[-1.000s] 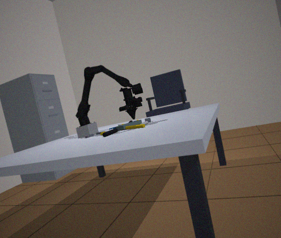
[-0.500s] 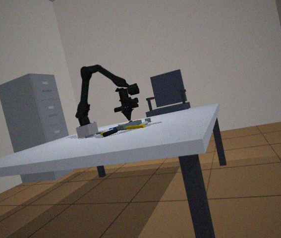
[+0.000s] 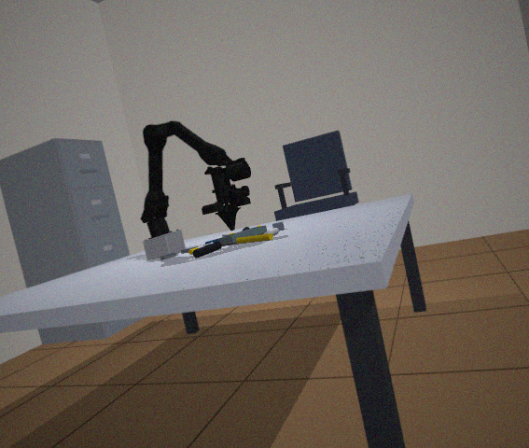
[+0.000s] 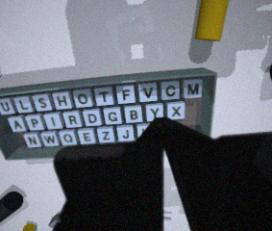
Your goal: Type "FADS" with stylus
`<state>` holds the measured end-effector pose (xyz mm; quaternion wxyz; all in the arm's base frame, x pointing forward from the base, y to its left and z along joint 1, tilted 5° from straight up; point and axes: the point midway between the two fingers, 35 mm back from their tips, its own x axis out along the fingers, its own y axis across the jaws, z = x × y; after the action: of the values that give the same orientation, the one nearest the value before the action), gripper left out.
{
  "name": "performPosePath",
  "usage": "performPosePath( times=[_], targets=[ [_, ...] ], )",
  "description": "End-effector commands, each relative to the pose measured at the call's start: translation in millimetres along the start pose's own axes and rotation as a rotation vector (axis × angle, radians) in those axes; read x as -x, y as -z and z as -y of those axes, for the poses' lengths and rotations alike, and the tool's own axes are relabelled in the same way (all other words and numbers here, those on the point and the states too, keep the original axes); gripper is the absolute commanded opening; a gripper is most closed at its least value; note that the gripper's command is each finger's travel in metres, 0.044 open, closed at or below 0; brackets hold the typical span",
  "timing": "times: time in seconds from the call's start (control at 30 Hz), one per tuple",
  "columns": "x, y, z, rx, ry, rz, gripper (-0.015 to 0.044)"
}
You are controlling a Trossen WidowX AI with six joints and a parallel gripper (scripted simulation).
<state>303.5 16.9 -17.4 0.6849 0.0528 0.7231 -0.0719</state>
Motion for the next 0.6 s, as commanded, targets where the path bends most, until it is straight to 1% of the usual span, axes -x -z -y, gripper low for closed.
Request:
performPosePath(
  times=[0.0,0.23,0.37,0.57],
  targets=[
    [-1,3,10,0.011,0.001,-0.002,0.0],
    [-1,4,9,0.011,0.001,-0.002,0.0],
    [-1,31,-14,0.011,-0.001,-0.004,0.0],
    [-1,32,-15,0.011,-0.001,-0.004,0.0]
  ],
)
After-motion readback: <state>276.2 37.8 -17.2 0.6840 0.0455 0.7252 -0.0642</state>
